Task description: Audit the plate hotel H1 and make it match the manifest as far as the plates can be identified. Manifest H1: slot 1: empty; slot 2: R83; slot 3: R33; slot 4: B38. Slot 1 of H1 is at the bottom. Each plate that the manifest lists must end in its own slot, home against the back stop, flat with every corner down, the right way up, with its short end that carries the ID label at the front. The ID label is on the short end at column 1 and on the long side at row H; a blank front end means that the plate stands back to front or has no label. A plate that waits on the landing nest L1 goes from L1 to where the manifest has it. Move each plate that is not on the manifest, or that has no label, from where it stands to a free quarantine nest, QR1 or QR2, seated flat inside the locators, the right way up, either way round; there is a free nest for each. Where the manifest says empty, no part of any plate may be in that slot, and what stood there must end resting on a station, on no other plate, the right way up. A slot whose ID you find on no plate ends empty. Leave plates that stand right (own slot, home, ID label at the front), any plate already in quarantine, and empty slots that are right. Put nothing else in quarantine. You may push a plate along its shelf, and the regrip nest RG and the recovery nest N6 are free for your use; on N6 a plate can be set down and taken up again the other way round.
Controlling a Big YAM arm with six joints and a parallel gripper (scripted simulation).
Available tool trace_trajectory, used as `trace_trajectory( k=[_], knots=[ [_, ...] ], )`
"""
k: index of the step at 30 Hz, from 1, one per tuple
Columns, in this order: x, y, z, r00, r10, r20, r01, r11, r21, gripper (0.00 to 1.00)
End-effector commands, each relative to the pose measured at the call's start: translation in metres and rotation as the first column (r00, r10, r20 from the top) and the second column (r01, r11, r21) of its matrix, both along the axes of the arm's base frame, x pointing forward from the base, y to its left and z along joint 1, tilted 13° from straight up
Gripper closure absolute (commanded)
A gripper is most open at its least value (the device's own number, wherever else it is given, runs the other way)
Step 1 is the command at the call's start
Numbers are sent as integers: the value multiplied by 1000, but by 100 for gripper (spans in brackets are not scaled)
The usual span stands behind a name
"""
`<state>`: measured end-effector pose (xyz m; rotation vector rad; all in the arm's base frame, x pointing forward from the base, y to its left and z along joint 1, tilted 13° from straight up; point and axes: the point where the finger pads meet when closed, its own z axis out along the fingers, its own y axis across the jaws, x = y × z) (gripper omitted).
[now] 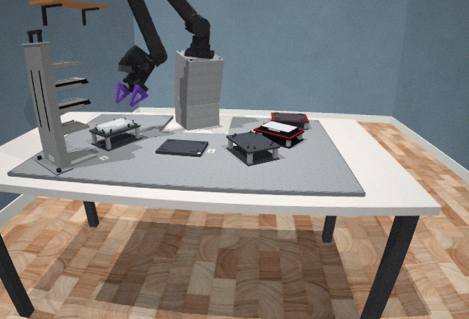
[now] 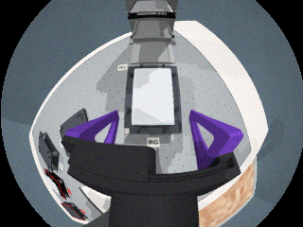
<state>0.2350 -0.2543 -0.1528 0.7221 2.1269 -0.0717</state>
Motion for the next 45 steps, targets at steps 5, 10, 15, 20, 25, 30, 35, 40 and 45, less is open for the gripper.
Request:
trace_trajectory(
  k=[5, 10, 15, 20, 25, 30, 35, 40, 45],
  knots=[
    [26, -14, 7, 991, 60, -118, -54, 997, 54, 0],
    [44, -26, 10, 971, 95, -219, -70, 990, 121, 0],
    [57, -35, 12, 947, 127, -295, -77, 982, 175, 0],
    [67, -42, 14, 915, 162, -369, -79, 970, 231, 0],
    [66, -39, 8, 859, 218, -462, -70, 946, 315, 0],
    [63, -35, 1, 791, 280, -545, -51, 916, 397, 0],
    [45, -28, -8, 783, 277, -557, -16, 904, 427, 0],
    [65, -35, -11, 796, 266, -544, -35, 917, 397, 0],
    [69, -39, -15, 801, 257, -541, -30, 920, 391, 0]
  ],
)
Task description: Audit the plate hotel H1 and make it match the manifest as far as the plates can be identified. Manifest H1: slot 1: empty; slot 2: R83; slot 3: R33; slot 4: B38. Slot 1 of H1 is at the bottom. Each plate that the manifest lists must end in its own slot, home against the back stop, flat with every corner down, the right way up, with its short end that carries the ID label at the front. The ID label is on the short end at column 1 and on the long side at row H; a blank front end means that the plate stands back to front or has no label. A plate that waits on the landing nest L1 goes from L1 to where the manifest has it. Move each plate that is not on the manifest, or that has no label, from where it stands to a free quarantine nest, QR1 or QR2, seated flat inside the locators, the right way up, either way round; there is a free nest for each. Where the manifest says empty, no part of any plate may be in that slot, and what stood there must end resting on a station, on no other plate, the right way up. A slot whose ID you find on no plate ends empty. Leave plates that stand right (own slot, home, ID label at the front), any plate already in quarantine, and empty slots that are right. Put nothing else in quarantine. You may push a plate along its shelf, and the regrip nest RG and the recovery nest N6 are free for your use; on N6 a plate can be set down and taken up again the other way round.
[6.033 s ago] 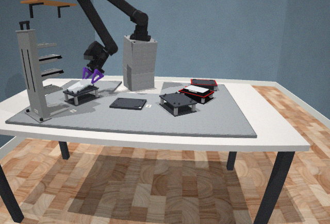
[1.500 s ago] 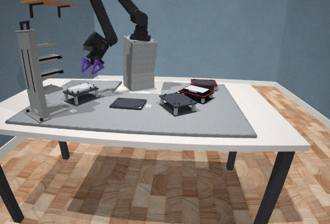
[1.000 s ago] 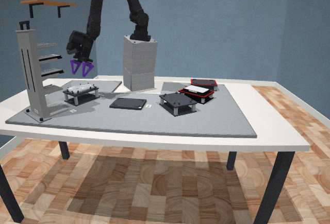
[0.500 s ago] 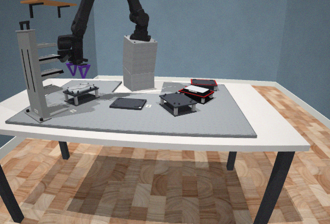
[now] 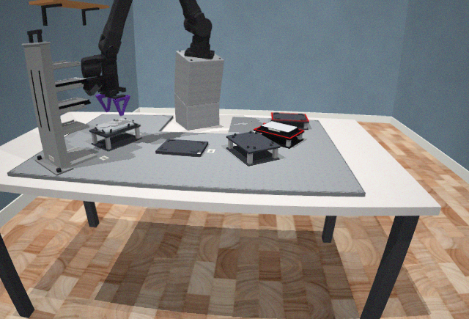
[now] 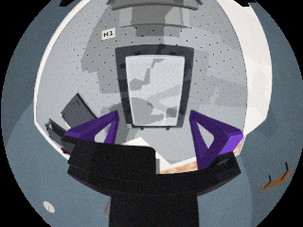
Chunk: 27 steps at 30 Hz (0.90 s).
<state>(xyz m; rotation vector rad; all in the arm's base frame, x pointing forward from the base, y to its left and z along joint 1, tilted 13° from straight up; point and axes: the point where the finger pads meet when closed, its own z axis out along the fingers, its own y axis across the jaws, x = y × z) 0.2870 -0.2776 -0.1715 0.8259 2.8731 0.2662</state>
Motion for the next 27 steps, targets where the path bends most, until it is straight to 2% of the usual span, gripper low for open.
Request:
trace_trajectory(
  k=[1, 5, 6, 7, 20, 22, 23, 25, 27],
  knots=[
    [18, -15, 2, 1000, -3, 31, 5, 999, -36, 0],
    [18, -13, -2, 1000, -2, 29, 3, 999, -33, 0],
    [14, -18, 5, 999, -14, 37, 16, 999, -43, 0],
    [11, -14, -4, 1000, -16, 25, 16, 999, -29, 0],
    [21, -9, -22, 1000, -1, 27, 2, 1000, -31, 0],
    [21, -9, -22, 1000, -1, 27, 2, 1000, -31, 0],
    [22, -19, -10, 999, -10, 47, 13, 998, -54, 0],
    [18, -11, -26, 1000, -12, 26, 13, 999, -30, 0],
    [20, -9, -29, 1000, -6, 26, 7, 1000, -30, 0]
  ],
)
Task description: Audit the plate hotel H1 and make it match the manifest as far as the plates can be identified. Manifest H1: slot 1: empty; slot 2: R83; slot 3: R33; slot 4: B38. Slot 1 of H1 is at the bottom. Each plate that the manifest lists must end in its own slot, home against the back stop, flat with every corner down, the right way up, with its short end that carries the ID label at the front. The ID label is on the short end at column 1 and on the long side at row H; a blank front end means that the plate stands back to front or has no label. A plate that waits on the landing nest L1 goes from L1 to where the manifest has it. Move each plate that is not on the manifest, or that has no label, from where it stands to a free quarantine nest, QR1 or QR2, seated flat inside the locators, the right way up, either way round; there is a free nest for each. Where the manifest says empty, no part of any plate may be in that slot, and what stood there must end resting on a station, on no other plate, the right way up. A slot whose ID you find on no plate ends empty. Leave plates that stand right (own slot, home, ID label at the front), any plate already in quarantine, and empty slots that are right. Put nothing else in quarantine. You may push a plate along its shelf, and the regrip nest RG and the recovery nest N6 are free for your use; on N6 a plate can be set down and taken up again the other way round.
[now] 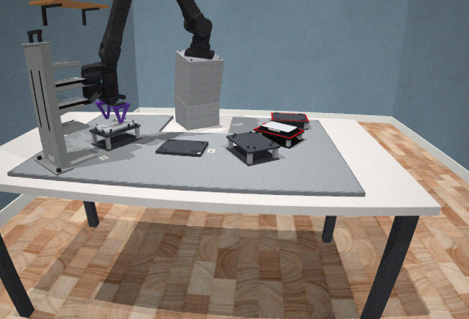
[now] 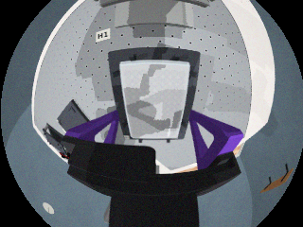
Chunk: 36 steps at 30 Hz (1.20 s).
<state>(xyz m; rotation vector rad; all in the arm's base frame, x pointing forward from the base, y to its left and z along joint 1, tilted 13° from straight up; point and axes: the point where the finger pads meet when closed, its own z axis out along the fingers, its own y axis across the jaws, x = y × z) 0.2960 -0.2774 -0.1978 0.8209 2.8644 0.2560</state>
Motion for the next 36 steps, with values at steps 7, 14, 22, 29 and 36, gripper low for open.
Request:
trace_trajectory(
  k=[7, 14, 22, 29, 36],
  knots=[
    [12, -8, -12, 1000, -9, 17, 10, 1000, -20, 0],
    [16, -14, -11, 999, -13, 30, 14, 999, -35, 0],
    [10, -5, -18, 1000, -4, 15, 4, 1000, -17, 0],
    [10, -5, -18, 1000, -4, 15, 4, 1000, -17, 14],
    [10, -5, -18, 1000, -4, 15, 4, 1000, -17, 14]
  ],
)
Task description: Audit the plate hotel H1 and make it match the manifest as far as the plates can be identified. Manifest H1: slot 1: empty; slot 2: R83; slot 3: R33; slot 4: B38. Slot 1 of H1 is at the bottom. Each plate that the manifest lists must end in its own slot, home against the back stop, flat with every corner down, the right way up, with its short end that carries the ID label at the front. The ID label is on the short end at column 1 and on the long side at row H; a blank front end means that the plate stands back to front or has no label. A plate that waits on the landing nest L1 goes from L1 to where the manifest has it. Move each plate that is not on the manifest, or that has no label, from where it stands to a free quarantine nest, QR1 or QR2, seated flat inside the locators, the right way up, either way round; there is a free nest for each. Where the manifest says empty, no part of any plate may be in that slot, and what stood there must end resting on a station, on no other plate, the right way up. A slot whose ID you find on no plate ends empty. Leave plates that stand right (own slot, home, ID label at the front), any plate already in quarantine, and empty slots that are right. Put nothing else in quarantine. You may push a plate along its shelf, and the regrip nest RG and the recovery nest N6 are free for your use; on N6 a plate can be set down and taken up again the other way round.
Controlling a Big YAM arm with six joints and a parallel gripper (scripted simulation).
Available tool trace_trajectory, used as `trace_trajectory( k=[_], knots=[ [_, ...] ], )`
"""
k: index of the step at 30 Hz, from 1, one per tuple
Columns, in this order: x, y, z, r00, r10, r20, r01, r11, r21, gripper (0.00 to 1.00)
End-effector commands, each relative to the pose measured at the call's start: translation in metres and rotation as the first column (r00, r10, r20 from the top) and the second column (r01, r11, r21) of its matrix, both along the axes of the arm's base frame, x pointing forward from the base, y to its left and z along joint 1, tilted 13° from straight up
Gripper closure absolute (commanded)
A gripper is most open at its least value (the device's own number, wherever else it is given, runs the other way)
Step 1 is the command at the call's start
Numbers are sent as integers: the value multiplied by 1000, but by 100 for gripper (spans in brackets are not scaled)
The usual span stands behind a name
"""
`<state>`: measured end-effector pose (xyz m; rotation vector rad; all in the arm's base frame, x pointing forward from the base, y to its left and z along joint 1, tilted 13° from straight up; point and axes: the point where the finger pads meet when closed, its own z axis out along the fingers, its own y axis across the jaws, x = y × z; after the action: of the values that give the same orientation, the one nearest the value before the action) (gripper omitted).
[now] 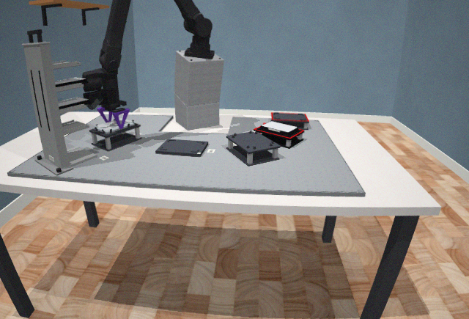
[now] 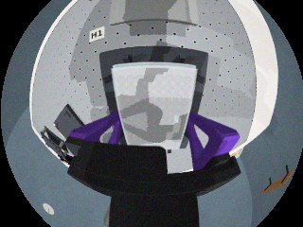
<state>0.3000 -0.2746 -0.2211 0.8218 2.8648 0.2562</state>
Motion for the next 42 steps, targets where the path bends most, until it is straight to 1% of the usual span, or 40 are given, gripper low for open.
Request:
trace_trajectory(
  k=[1, 7, 8, 10, 11, 16, 25, 27, 28, 29, 34, 38, 42],
  knots=[
    [6, -8, 5, 1000, -3, 16, 4, 1000, -18, 14],
    [6, -8, 5, 1000, -3, 16, 4, 1000, -18, 14],
    [8, -8, 9, 1000, -4, 19, 5, 1000, -22, 14],
    [8, -8, 9, 1000, -4, 19, 5, 1000, -22, 14],
    [7, -8, 14, 1000, -5, 18, 5, 1000, -22, 14],
    [0, -10, 18, 1000, -8, 14, 8, 1000, -18, 14],
    [-2, -12, 27, 1000, -7, 15, 7, 1000, -18, 14],
    [-2, -12, 27, 1000, -7, 15, 7, 1000, -18, 14],
    [1, -8, 25, 1000, 3, 12, -3, 1000, -14, 14],
    [2, -9, 29, 1000, 5, 16, -4, 1000, -19, 14],
    [-2, -14, 34, 1000, -5, 17, 6, 1000, -21, 14],
    [-3, -11, 38, 1000, 0, 14, 0, 1000, -17, 14],
    [-5, -13, 42, 1000, -5, 15, 5, 1000, -18, 14]
  ],
)
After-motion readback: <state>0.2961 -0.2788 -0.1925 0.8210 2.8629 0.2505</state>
